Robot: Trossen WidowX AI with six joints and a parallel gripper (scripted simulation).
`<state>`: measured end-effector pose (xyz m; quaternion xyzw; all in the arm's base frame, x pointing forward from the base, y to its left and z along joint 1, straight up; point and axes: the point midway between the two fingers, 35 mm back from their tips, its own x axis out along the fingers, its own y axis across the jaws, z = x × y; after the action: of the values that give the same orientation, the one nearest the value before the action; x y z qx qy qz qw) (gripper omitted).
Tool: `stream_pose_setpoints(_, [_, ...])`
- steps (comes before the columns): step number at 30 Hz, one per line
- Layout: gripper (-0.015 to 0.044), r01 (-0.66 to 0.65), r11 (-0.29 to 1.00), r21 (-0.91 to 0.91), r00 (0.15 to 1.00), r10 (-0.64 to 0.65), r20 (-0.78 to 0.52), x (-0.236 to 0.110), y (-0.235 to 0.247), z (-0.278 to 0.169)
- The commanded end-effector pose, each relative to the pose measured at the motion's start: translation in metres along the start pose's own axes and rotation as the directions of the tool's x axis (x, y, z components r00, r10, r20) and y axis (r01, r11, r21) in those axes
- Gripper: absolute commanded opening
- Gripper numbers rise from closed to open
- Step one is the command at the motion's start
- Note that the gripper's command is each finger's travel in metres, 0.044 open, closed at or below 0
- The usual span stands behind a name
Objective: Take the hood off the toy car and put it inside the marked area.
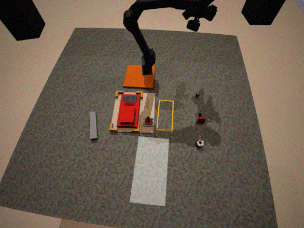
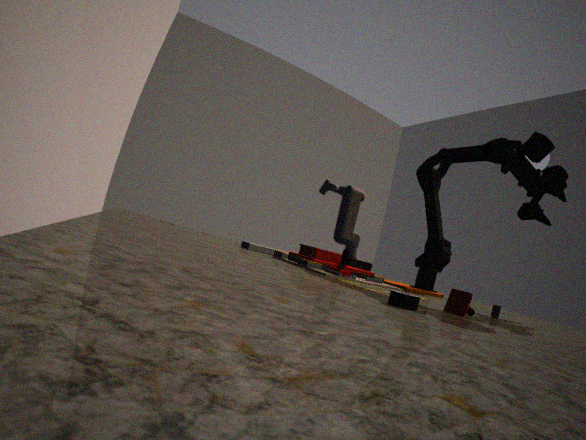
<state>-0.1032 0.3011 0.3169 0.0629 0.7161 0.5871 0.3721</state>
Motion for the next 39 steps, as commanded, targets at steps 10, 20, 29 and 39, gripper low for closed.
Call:
stream_pose_setpoints(10, [0.0440,0.150,0.985,0.083,0.916,-0.170,0.363,-0.066,-0.067,0.106])
stream_pose_setpoints(20, [0.0440,0.232,0.942,0.244,0.788,-0.329,0.520,-0.138,-0.132,0.154])
stream_pose_setpoints(29, [0.0440,0.343,0.852,0.396,0.630,-0.521,0.575,-0.221,-0.204,0.168])
stream_pose_setpoints(39, [0.0440,0.405,0.713,0.573,0.484,-0.699,0.527,-0.305,-0.278,0.140])
